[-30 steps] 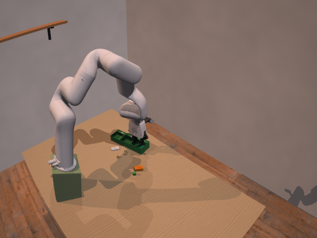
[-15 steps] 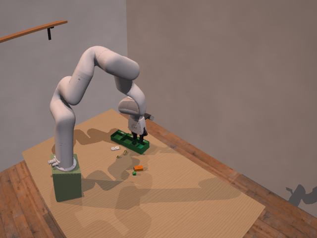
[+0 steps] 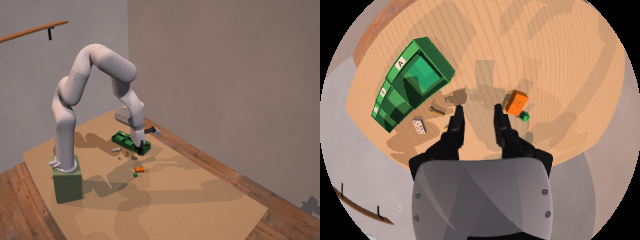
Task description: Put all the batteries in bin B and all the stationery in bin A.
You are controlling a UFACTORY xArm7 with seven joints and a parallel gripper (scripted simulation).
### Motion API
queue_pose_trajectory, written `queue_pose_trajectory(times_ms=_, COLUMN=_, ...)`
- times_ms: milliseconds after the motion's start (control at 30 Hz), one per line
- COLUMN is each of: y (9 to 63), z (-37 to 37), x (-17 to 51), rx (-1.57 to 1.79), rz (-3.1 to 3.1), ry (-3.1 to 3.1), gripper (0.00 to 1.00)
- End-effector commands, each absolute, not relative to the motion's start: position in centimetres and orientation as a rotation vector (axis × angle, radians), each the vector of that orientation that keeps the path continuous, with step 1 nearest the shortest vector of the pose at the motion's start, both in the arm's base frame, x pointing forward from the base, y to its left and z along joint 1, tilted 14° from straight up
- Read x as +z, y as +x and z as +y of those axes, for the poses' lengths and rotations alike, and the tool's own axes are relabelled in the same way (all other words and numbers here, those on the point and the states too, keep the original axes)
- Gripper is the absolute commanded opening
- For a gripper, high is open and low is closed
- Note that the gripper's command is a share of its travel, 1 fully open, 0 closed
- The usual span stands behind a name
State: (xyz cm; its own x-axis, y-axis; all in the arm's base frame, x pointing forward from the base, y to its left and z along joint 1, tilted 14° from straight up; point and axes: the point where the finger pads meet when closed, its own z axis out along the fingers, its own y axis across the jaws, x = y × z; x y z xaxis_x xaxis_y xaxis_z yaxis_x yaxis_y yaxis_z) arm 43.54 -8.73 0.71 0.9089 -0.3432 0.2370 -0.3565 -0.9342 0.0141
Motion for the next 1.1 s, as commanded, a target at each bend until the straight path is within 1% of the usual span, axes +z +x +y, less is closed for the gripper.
queue_pose_trajectory(times_ms=0, y=41.1, z=-11.2, x=0.9, rx=0.382, rz=-0.791, ry=2.977, gripper=0.42)
queue_pose_trajectory(times_ms=100, y=40.5, z=-11.7, x=0.8, rx=0.385, rz=-0.849, ry=2.964, gripper=0.42)
queue_pose_trajectory(times_ms=133, y=40.0, z=-12.3, x=0.8, rx=0.395, rz=-0.983, ry=2.933, gripper=0.42)
queue_pose_trajectory(times_ms=300, y=37.5, z=-14.7, x=0.7, rx=0.395, rz=-0.983, ry=2.933, gripper=0.42)
queue_pose_trajectory(times_ms=1067, y=37.8, z=-14.4, x=0.7, rx=0.395, rz=-0.983, ry=2.933, gripper=0.42)
